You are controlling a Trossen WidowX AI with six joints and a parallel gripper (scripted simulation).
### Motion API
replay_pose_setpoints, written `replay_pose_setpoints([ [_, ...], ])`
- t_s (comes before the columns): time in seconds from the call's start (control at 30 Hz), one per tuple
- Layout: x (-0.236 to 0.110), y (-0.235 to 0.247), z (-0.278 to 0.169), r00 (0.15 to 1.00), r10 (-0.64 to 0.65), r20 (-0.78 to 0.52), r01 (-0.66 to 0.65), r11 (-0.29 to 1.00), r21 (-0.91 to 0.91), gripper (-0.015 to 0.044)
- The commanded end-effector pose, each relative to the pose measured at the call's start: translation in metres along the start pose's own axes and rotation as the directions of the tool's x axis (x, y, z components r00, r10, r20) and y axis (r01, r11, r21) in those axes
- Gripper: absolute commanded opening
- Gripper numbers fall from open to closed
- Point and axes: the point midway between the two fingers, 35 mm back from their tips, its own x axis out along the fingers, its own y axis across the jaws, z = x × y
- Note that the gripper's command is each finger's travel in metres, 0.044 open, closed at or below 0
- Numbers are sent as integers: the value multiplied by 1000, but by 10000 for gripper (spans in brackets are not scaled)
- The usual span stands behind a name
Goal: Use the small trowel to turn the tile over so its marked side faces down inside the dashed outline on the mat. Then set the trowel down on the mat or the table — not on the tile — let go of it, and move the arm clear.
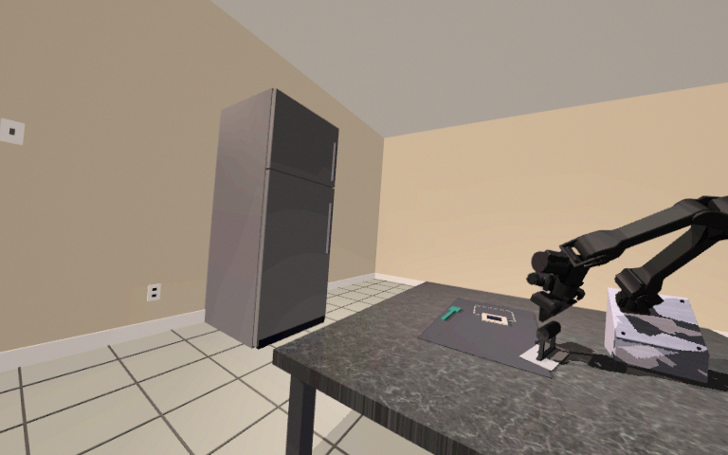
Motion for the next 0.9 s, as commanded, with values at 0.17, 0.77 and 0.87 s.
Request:
replay_pose_setpoints([
  [0.17,1,1,-1,998,7,58,4,982,-191,300],
  [0.77,-5,18,-14,987,89,137,-9,865,-501,300],
  [0.87,-5,19,-18,984,99,148,-2,838,-546,300],
])
